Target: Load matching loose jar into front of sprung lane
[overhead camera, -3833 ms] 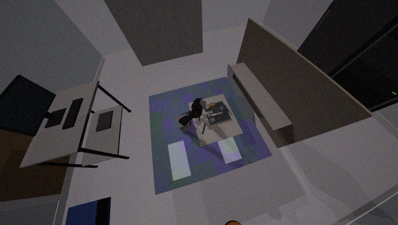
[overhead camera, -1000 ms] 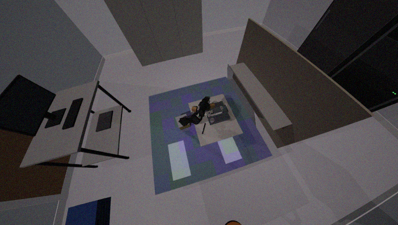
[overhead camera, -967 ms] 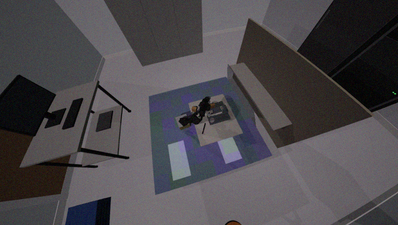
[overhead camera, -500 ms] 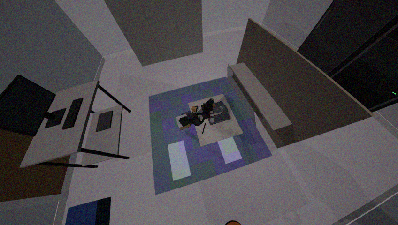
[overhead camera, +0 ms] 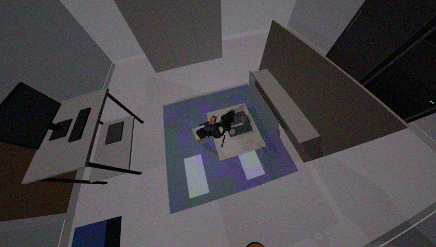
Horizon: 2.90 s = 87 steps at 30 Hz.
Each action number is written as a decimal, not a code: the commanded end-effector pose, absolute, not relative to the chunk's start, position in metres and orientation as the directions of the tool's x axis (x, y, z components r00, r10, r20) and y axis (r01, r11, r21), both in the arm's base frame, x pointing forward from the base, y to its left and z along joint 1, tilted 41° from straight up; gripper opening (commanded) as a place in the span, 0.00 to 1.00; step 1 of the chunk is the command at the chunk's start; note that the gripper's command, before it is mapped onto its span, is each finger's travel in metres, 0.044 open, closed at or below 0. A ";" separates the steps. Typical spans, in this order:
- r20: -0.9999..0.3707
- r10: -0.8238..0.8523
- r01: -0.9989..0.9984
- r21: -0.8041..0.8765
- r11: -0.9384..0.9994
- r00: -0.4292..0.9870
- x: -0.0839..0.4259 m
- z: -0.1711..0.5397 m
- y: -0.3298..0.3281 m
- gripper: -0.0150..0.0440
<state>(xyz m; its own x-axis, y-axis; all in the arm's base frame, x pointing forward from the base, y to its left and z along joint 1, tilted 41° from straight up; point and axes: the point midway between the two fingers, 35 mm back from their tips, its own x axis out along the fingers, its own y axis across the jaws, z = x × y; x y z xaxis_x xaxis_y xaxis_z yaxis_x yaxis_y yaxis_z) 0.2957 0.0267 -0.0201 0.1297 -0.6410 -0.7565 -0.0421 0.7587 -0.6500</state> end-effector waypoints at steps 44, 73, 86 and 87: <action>-0.754 -0.643 -0.049 -0.653 0.756 0.131 0.315 -0.023 0.025 0.25; -0.754 -0.643 -0.048 -0.653 0.756 0.132 0.328 -0.022 0.026 0.25; -0.754 -0.643 -0.048 -0.653 0.756 0.132 0.334 -0.021 0.027 0.25; -0.754 -0.643 -0.048 -0.653 0.756 0.132 0.334 -0.021 0.027 0.25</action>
